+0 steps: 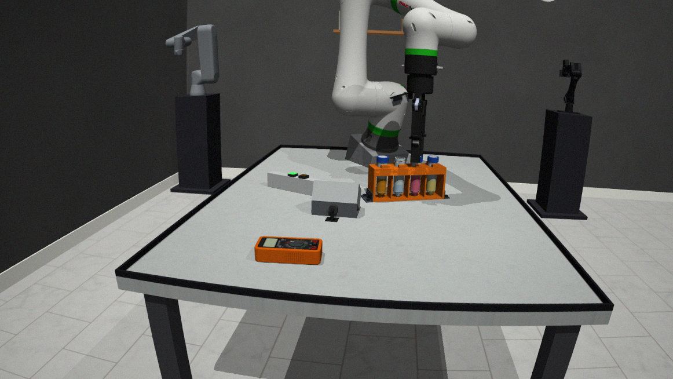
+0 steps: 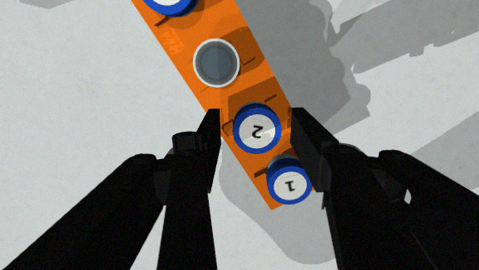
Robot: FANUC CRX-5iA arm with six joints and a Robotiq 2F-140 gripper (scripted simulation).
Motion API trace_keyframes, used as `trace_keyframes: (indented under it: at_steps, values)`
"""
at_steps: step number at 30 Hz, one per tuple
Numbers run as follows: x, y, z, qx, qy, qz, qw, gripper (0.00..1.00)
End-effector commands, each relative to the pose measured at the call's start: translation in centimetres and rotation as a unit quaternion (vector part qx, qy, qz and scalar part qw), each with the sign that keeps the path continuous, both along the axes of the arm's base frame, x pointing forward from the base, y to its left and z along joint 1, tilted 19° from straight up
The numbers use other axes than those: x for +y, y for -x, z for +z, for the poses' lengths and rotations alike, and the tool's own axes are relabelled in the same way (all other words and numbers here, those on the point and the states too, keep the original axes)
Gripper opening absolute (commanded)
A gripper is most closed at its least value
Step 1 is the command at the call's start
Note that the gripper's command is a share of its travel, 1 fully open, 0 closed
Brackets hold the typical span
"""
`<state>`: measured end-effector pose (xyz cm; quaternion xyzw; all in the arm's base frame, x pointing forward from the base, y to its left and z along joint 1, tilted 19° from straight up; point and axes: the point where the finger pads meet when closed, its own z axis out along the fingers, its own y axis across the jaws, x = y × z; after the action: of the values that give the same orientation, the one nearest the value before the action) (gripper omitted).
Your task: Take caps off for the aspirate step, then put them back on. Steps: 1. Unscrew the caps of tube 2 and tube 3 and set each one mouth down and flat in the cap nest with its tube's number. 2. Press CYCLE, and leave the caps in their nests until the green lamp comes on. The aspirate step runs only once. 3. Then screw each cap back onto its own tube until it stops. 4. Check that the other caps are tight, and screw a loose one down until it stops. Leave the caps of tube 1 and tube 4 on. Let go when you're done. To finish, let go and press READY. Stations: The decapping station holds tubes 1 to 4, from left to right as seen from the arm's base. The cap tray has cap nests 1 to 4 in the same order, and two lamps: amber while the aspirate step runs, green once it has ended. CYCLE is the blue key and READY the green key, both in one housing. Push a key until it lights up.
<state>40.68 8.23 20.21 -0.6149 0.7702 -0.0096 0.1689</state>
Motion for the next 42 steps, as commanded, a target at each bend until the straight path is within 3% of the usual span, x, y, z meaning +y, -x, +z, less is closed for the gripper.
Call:
trace_keyframes:
  at_steps: [1, 3, 6, 11, 13, 15, 18, 24, 33, 34, 42]
  values:
    - [-0.01, -0.04, 0.09, -0.001, 0.000, 0.000, 1.000, 0.41]
    - [-0.01, -0.04, 0.09, -0.001, 0.000, 0.000, 1.000, 0.41]
    - [-0.01, -0.03, 0.12, -0.025, 0.034, 0.117, 0.992, 0.41]
    - [-0.01, -0.03, 0.12, -0.044, 0.062, 0.212, 0.974, 0.41]
    - [-0.01, -0.03, 0.12, -0.044, 0.062, 0.212, 0.974, 0.41]
    - [-0.01, -0.03, 0.12, -0.062, 0.086, 0.297, 0.949, 0.41]
    - [-0.01, -0.03, 0.12, -0.074, 0.104, 0.355, 0.926, 0.41]
    - [-0.01, -0.04, 0.12, -0.097, 0.136, 0.471, 0.866, 0.41]
    - [-0.01, -0.02, 0.11, -0.097, 0.136, 0.471, 0.866, 0.41]
    - [-0.01, -0.03, 0.11, -0.097, 0.136, 0.471, 0.866, 0.30]
    - [-0.01, -0.03, 0.11, -0.097, 0.137, 0.471, 0.866, 0.30]
